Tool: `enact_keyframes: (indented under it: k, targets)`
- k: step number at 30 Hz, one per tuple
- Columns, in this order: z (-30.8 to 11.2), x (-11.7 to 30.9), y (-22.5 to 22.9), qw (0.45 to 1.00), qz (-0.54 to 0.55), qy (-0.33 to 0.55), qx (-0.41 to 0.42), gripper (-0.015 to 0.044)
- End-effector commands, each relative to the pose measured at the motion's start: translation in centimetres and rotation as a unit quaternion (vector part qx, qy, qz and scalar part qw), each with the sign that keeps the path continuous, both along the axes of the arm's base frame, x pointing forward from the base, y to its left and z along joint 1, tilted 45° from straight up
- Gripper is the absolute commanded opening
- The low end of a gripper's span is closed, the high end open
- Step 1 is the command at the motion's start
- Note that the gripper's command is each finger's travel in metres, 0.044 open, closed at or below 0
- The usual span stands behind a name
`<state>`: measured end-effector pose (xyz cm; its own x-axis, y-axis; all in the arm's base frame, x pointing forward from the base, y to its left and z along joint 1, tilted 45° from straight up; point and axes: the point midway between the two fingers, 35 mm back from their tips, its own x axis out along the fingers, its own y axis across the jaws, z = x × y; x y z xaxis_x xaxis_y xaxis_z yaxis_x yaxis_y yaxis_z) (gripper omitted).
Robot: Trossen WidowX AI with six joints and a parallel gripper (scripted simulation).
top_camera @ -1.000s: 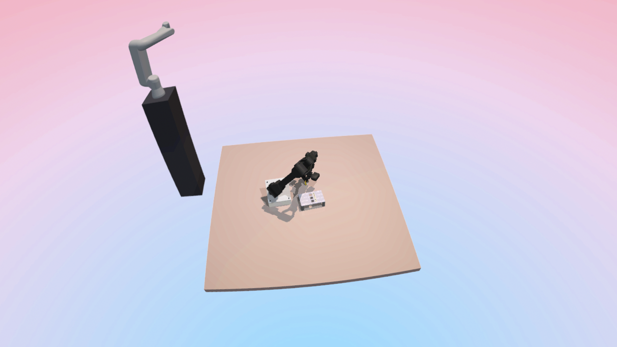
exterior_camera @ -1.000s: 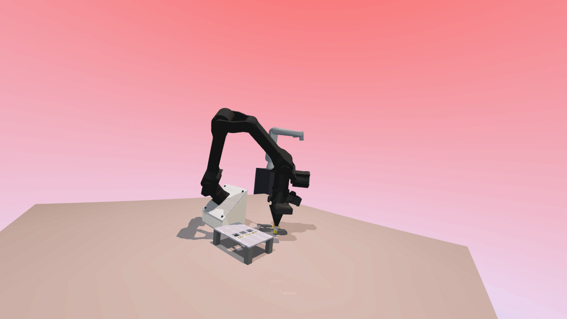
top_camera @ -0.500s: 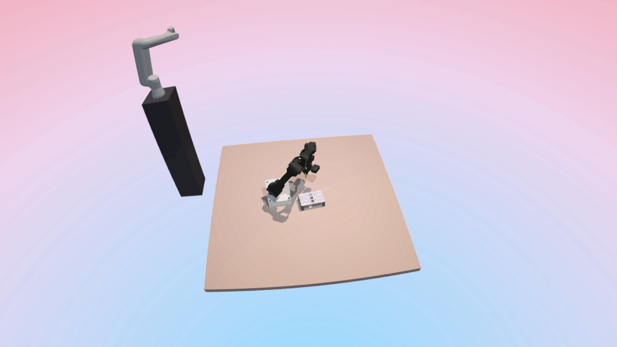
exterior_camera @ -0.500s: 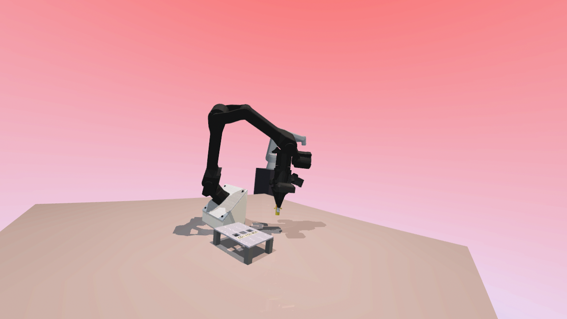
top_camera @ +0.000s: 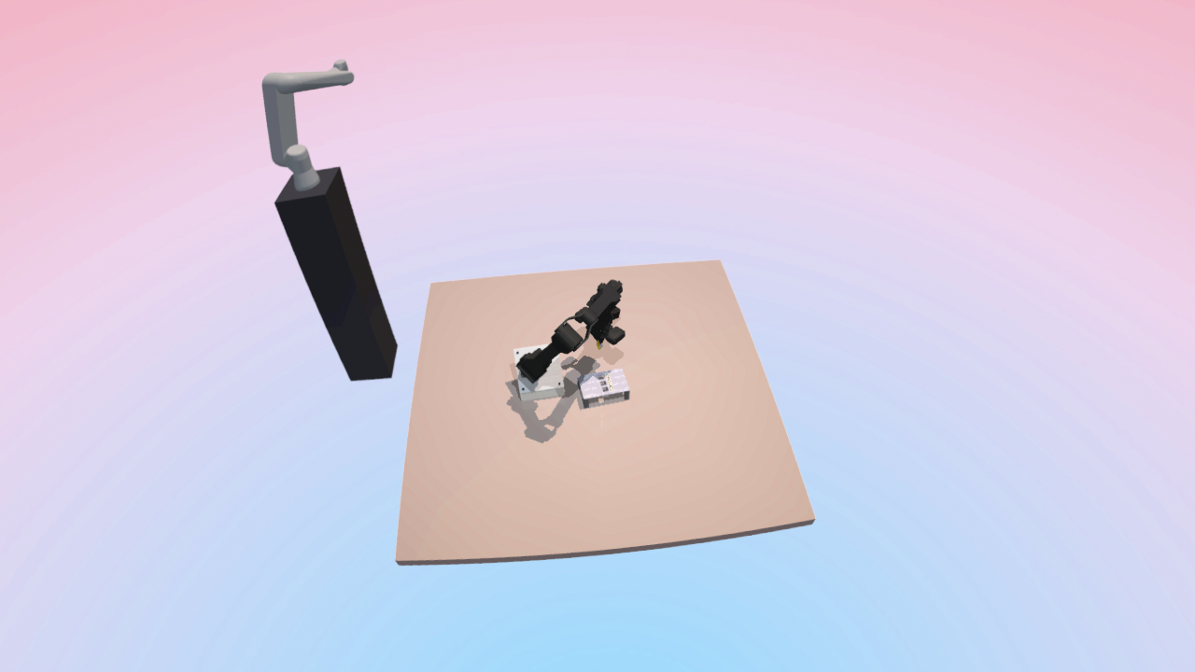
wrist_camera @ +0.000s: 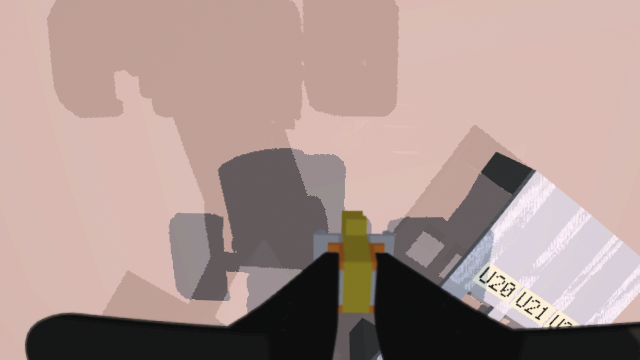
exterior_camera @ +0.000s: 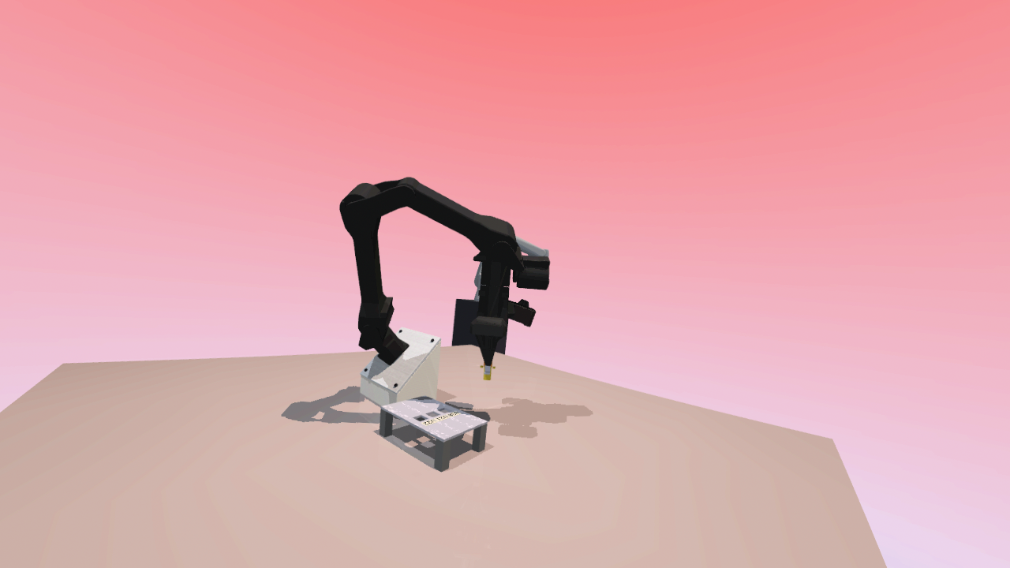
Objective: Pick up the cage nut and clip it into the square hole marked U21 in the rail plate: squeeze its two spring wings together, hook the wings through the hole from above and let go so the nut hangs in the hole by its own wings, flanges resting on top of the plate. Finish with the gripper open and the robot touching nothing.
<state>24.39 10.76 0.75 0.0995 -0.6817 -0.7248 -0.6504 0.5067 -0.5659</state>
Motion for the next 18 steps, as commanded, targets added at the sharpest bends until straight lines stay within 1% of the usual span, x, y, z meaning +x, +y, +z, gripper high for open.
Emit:
enact_keyframes:
  k: [1, 10, 18]
  targets:
    - [1.2, 0.2, -1.4, 0.999, -0.029, -0.026, 0.000, 0.0024]
    - [4.7, 0.6, -5.1, 0.988, -0.112, -0.106, 0.010, 0.0024]
    - [7.6, 0.2, -8.4, 0.966, -0.186, -0.177, 0.014, 0.0024]
